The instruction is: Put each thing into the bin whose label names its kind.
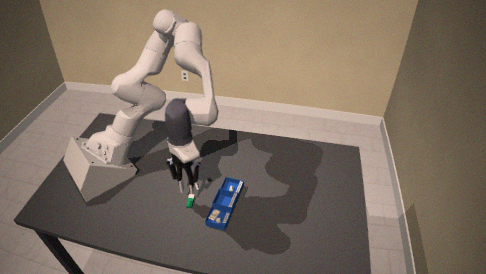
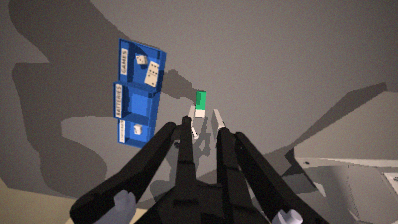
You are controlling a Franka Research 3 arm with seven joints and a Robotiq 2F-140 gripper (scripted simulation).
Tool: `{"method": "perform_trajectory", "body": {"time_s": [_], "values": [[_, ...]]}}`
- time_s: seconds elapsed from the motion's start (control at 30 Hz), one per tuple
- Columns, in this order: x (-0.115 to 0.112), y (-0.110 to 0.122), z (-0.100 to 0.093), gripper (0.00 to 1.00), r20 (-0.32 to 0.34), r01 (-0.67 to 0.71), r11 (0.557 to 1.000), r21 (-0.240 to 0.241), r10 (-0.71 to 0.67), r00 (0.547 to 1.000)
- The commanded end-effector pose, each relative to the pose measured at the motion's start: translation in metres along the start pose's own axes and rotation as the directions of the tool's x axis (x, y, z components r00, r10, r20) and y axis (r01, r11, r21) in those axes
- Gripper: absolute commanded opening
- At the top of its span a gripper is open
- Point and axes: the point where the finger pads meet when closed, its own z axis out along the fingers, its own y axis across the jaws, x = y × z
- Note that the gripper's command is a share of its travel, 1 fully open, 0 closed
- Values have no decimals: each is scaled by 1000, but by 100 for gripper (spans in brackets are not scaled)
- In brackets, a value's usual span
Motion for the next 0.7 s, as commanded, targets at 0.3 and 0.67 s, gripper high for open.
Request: {"method": "perform_trajectory", "body": {"time_s": [0.3, 0.67], "values": [[0, -4, -1, 23, -2, 100, 995, 10, -100, 995], [-2, -6, -1, 23, -2, 100, 995, 10, -100, 995]]}}
